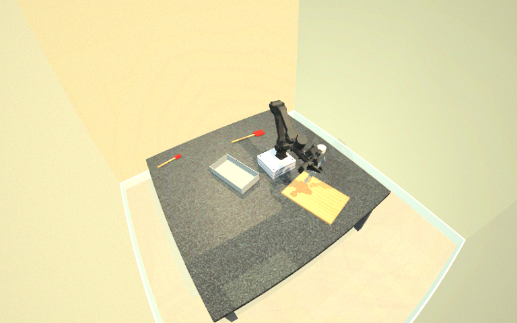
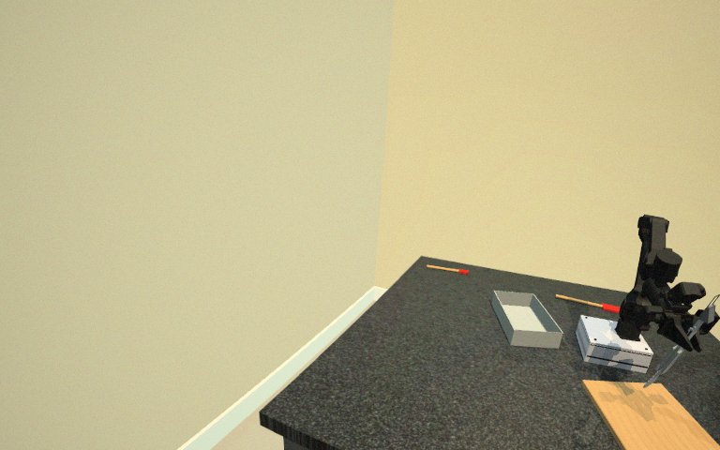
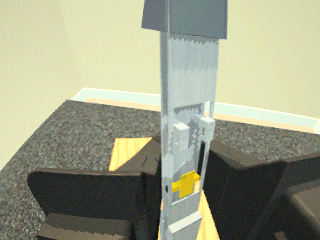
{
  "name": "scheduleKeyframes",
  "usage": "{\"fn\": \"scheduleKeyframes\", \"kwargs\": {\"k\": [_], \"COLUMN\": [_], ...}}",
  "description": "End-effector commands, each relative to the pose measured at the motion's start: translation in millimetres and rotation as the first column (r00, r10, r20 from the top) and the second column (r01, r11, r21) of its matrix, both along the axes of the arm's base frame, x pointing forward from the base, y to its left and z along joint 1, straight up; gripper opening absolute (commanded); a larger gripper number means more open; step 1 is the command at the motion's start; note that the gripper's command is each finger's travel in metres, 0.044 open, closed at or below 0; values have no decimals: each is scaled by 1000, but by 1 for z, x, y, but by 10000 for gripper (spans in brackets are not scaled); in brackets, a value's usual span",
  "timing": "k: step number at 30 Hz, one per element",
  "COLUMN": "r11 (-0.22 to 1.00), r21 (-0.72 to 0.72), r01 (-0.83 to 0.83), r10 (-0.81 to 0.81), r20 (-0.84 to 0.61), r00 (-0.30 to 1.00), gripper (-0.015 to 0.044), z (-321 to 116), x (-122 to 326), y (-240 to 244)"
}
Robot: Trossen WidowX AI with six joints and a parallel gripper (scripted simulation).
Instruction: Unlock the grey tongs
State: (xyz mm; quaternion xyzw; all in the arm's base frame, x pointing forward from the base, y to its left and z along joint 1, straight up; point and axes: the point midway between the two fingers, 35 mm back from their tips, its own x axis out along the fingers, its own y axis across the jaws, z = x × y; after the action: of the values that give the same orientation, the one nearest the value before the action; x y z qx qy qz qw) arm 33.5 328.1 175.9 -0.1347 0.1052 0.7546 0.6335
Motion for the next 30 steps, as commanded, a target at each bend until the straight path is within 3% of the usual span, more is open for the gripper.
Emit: {"fn": "scheduleKeyframes", "kwargs": {"k": [1,16,30], "r11": [1000,1000,978], "r21": [14,6,-208], "r01": [-5,-3,20], "r10": [5,3,-22], "r20": [-3,-4,-10], "r00": [1000,1000,1000], "gripper": [-150,-150,-150], "z": [4,3,-13], "x": [-1,-1,2], "y": [0,1,22]}}
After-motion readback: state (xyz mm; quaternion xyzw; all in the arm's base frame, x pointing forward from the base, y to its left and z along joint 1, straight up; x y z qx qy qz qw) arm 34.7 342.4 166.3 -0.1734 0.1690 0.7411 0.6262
